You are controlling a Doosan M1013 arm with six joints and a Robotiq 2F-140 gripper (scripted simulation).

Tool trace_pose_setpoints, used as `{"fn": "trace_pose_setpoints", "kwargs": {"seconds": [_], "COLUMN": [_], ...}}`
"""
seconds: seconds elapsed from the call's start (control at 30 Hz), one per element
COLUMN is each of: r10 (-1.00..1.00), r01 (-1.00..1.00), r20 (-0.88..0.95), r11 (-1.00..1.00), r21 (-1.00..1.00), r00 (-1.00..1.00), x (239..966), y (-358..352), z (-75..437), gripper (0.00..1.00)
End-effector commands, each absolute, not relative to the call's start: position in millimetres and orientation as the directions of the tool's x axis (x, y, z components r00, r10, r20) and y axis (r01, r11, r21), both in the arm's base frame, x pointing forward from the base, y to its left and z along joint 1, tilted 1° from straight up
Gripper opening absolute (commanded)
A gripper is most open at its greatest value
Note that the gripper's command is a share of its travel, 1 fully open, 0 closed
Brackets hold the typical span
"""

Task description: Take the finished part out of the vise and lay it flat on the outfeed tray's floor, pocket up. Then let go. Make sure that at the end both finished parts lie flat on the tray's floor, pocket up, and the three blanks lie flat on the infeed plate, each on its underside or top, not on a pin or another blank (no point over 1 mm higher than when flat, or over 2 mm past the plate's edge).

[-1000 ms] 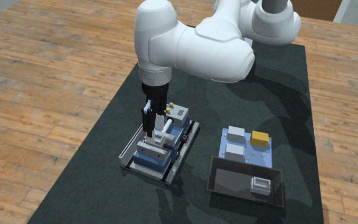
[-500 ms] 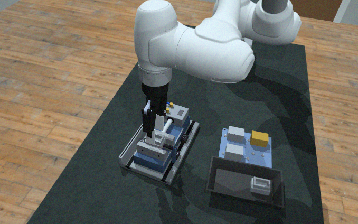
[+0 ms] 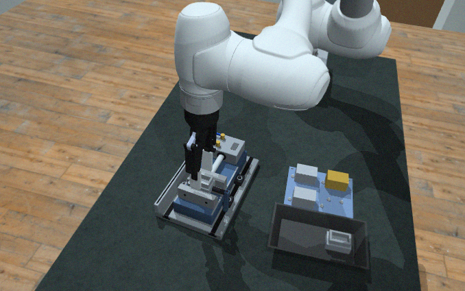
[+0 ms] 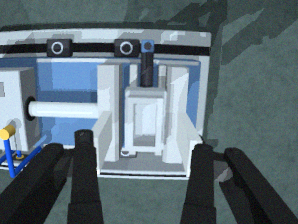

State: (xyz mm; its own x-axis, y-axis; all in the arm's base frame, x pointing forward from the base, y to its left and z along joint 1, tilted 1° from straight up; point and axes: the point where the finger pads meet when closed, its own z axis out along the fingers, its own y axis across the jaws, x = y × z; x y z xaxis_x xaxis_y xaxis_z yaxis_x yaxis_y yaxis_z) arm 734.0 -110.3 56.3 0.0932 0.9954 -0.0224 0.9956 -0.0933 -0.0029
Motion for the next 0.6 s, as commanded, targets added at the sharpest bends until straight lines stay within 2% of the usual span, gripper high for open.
{"fn": "trace_pose_setpoints", "kwargs": {"seconds": [0.0,0.57], "r10": [0.995,0.995], "r01": [0.996,0.996], "r20": [-0.022,-0.022], "r11": [-0.093,-0.093], "r21": [-0.003,-0.003], "r00": [0.093,0.093], "x": [734.0,734.0], "y": [-110.3,-110.4], "z": [55.4,49.8], "gripper": [0.40,0.40]}}
